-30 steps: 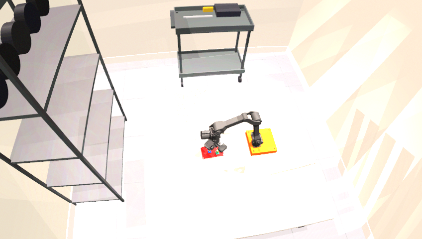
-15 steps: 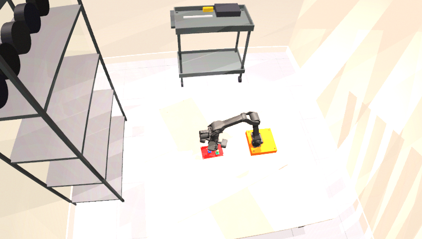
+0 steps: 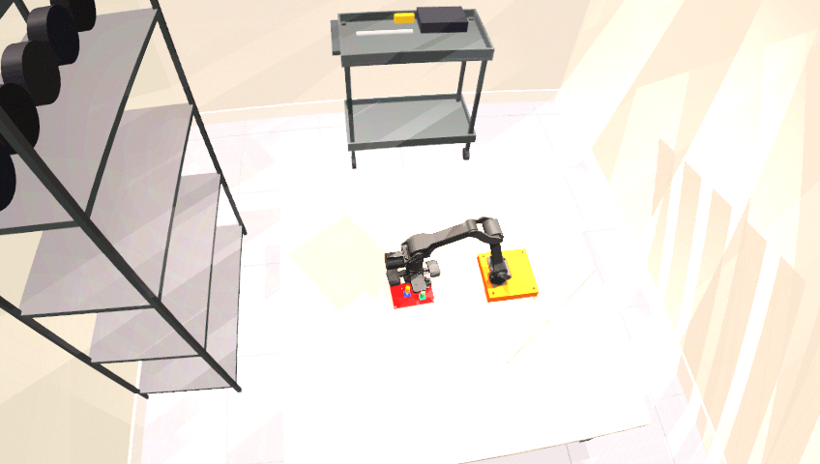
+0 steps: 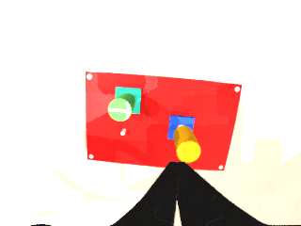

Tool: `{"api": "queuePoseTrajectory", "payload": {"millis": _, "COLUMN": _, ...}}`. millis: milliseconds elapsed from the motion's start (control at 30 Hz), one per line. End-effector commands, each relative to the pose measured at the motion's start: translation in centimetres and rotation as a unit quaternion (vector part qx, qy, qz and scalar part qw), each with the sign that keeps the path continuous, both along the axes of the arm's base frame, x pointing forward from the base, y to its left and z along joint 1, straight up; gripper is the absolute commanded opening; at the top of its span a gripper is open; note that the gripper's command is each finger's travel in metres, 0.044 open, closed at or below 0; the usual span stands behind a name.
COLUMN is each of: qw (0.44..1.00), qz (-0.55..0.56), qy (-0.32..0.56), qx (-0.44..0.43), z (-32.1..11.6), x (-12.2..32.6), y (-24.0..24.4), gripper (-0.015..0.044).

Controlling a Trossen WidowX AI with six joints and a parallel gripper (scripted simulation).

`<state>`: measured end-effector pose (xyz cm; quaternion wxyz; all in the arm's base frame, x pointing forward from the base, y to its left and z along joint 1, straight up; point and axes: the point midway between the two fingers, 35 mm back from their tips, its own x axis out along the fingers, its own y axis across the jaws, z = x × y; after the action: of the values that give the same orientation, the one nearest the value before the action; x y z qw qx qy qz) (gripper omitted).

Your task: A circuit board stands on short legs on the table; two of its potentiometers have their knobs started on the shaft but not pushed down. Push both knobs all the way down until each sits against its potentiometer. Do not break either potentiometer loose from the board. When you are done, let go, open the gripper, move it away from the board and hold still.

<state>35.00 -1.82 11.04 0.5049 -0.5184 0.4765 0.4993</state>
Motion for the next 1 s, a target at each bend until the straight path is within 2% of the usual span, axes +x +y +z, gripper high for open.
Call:
{"api": "queuePoseTrajectory", "payload": {"millis": 0, "qw": 0.998, "qz": 0.064, "qy": -0.003, "qx": -0.006, "z": 0.4, "x": 0.3, "y": -0.1, "gripper": 0.0000}}
{"api": "queuePoseTrajectory", "payload": {"millis": 433, "qw": 0.958, "qz": 0.285, "qy": 0.002, "qx": -0.017, "z": 0.9, "x": 0.8, "y": -0.3, "gripper": 0.0000}}
{"api": "queuePoseTrajectory", "payload": {"millis": 967, "qw": 0.858, "qz": 0.513, "qy": 0.008, "qx": -0.025, "z": 1.5, "x": 1.3, "y": -0.5, "gripper": 0.0000}}
